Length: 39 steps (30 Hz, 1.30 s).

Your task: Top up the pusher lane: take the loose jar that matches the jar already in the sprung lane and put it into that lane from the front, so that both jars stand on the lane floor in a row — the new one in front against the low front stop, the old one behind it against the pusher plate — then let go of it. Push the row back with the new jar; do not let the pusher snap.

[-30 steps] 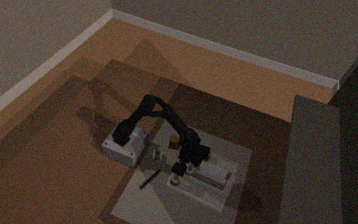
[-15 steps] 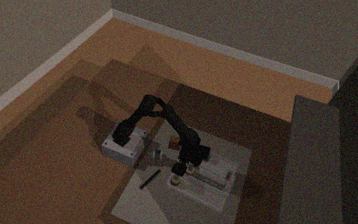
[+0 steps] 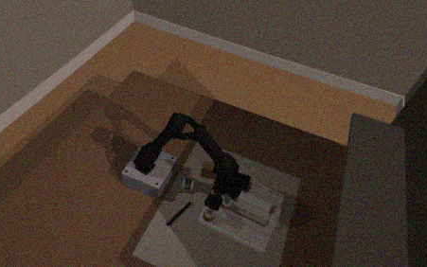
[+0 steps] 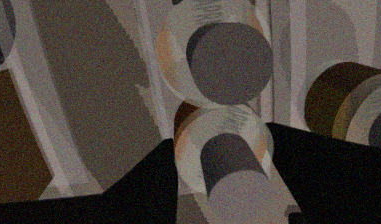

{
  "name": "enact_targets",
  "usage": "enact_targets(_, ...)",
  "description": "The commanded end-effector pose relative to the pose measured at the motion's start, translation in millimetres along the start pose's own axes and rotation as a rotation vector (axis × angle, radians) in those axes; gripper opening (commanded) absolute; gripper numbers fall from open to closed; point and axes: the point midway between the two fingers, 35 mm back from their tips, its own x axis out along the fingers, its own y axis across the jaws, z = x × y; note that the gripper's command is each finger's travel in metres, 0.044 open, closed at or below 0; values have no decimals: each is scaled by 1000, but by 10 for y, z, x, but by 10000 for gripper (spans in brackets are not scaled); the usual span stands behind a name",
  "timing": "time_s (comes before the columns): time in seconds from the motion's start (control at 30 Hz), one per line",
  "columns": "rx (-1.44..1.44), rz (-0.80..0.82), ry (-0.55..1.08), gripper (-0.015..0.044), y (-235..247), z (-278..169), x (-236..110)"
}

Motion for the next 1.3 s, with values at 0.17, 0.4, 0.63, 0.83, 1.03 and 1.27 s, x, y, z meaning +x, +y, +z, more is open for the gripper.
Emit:
enact_targets(0.17,-3,-2,-20,0,-10,36,13)
enact_targets(0.4,-3,-2,-20,0,-10,25,13)
enact_targets(0.63,-3,-2,-19,0,-10,13,14)
enact_targets(0.83,-3,-2,-19,0,-10,3,14)
enact_targets(1.03,-3,-2,-19,0,-10,-7,14)
enact_targets(1.27,-3,-2,-19,0,-10,-19,15)
